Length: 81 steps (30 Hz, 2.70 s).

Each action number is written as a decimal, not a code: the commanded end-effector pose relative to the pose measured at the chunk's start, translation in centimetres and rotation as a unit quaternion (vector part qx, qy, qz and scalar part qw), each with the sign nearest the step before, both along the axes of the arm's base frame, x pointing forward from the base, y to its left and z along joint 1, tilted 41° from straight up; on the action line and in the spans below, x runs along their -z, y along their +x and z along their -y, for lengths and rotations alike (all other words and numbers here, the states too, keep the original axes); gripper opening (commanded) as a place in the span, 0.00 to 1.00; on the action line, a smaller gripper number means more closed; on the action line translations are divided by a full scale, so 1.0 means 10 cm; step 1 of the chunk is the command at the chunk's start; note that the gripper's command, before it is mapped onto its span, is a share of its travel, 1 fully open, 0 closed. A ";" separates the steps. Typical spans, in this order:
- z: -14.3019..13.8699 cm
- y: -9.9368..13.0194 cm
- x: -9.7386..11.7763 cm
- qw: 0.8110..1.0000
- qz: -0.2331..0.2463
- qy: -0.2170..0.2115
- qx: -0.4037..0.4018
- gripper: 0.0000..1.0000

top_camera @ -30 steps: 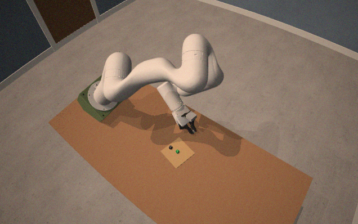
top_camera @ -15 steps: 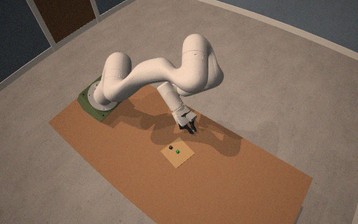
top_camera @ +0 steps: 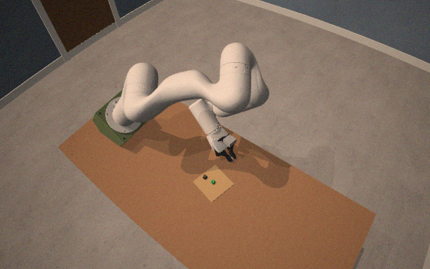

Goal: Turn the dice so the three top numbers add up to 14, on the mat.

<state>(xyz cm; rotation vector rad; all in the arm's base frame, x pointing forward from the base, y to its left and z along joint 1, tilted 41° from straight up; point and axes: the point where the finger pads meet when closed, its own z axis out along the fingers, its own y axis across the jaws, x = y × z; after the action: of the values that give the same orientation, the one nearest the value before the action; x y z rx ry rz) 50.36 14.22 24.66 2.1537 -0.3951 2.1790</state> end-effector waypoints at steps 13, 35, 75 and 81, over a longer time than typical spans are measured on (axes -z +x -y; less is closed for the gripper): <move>0.00 0.03 0.03 1.000 0.000 0.000 0.000 0.11; 0.00 0.03 0.03 1.000 0.000 0.000 0.000 0.11; 0.00 0.03 0.03 1.000 0.000 0.000 0.000 0.31; 0.00 0.03 0.03 1.000 0.000 0.000 0.000 0.31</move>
<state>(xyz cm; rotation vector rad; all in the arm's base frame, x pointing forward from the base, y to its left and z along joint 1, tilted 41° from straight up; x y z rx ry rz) 50.62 14.21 24.36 2.1536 -0.3951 2.1791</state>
